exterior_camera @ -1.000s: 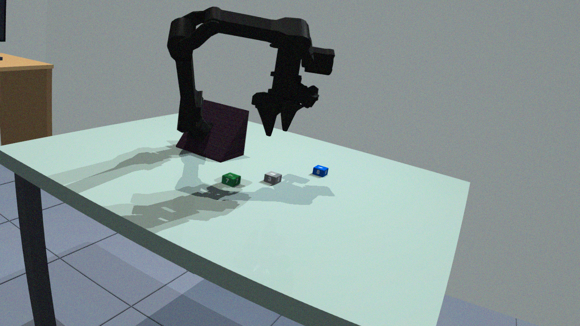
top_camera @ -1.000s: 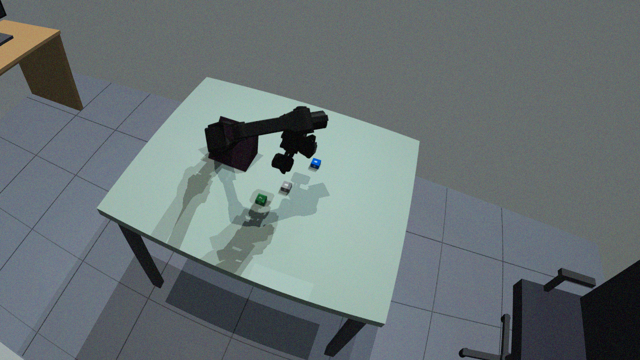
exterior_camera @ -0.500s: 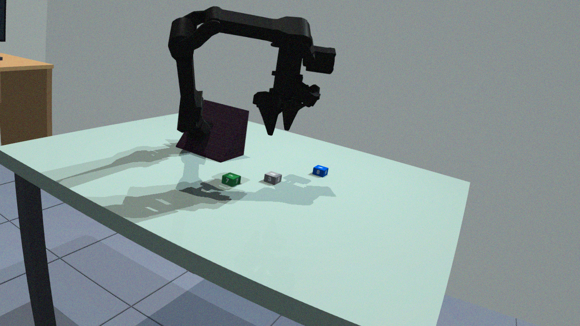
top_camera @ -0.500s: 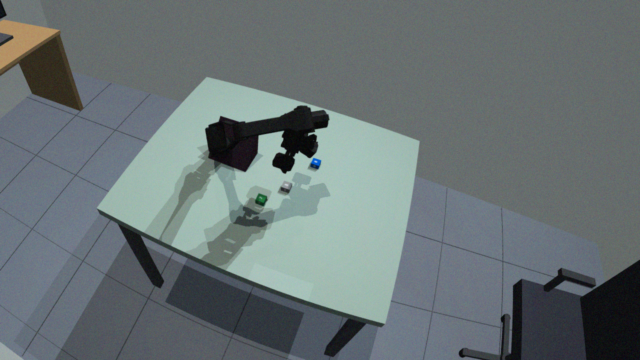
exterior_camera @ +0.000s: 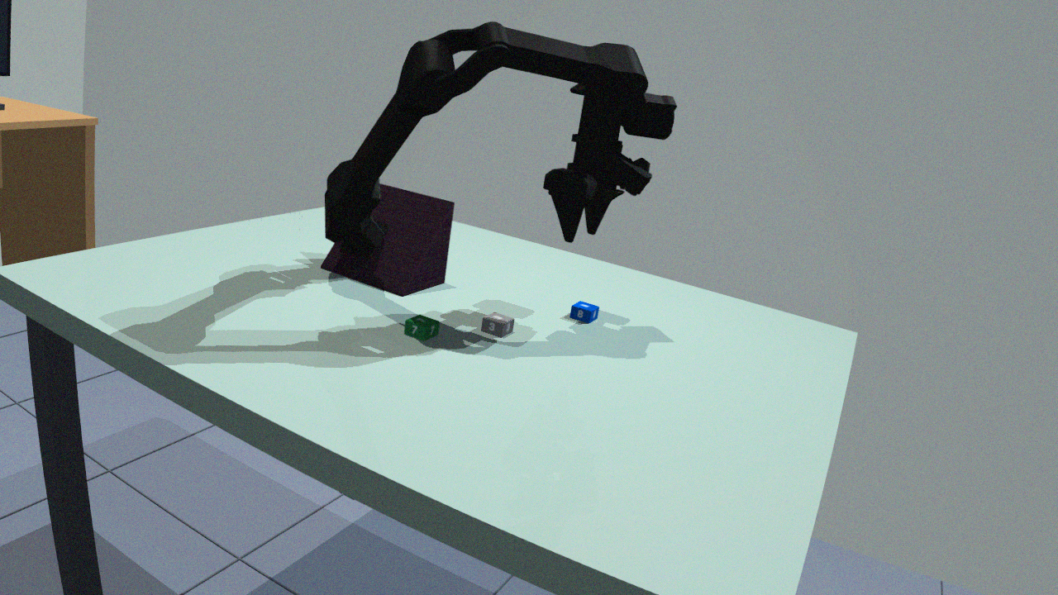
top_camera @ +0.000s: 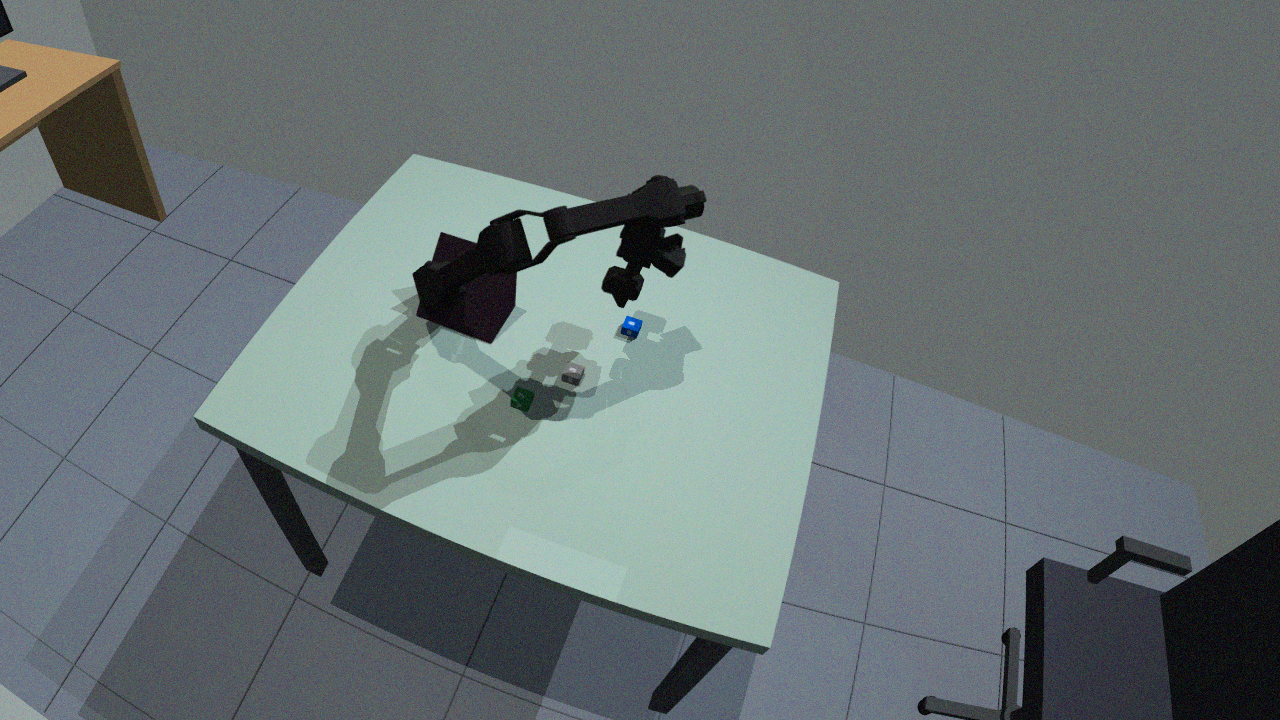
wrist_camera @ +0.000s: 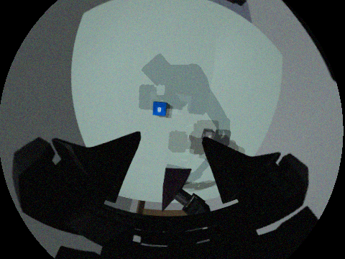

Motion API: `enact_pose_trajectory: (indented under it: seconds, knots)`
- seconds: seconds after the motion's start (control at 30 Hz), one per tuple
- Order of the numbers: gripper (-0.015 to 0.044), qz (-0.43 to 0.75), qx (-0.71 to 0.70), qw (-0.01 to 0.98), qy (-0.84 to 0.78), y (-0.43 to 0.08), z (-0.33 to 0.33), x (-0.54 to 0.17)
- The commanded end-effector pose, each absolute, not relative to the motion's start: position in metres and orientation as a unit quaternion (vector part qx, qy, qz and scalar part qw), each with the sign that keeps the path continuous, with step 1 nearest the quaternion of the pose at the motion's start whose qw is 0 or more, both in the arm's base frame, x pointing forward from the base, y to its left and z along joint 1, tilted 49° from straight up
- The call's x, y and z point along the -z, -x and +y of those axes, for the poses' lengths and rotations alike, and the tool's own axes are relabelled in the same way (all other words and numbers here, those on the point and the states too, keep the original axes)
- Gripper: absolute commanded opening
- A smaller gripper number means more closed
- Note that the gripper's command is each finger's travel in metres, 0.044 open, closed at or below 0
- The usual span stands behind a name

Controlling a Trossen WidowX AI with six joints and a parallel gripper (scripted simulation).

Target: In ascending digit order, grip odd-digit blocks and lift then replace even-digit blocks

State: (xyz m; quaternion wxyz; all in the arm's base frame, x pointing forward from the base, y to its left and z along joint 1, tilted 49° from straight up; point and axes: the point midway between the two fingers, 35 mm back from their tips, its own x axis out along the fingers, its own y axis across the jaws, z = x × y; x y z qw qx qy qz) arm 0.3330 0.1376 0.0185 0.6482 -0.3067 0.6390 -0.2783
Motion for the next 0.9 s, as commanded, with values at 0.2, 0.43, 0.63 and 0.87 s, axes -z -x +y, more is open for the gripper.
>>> enact_pose_trajectory:
  seconds: [0.2, 0.43, 0.63, 0.87]
  knots:
    - [0.04, 0.638, 0.279, 0.652, 0.302, -0.337, 0.156, 0.002]
    - [0.04, 0.638, 0.279, 0.652, 0.302, -0.337, 0.156, 0.002]
    - [0.04, 0.638, 0.279, 0.652, 0.302, -0.337, 0.156, 0.002]
    - [0.04, 0.638, 0.279, 0.652, 0.302, -0.335, 0.144, -0.014]
